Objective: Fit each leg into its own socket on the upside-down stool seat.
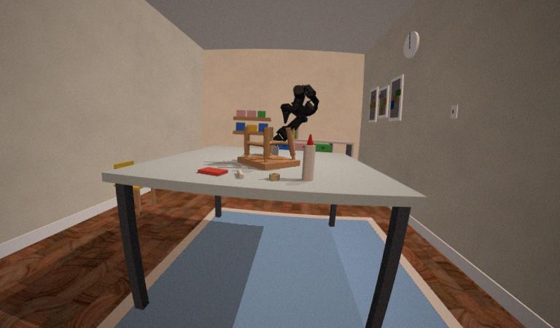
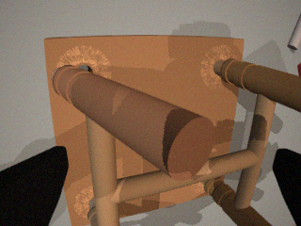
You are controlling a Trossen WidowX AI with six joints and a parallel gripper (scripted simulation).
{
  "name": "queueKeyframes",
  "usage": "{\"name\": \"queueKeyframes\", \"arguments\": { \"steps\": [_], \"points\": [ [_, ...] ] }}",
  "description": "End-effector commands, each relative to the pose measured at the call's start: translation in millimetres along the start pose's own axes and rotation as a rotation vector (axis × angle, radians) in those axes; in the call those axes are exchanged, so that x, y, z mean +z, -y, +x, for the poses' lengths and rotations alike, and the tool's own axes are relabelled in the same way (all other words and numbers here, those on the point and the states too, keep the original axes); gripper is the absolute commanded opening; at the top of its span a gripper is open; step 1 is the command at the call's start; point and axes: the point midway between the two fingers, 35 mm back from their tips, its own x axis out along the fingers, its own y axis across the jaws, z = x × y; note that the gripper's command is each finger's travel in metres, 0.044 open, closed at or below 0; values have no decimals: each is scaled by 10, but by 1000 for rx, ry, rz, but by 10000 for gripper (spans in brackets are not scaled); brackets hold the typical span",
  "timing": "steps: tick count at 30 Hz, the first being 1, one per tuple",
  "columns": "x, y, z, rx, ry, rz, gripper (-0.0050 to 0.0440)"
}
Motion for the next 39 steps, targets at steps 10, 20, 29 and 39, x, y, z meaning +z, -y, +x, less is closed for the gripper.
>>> {"name": "queueKeyframes", "arguments": {
  "steps": [10,20,29,39],
  "points": [
    [-15,-65,217,79,-6,2,440],
    [-19,-94,301,112,-6,4,440],
    [-15,-211,227,112,-6,4,440],
    [-15,-248,210,112,-6,4,440]
  ]
}}
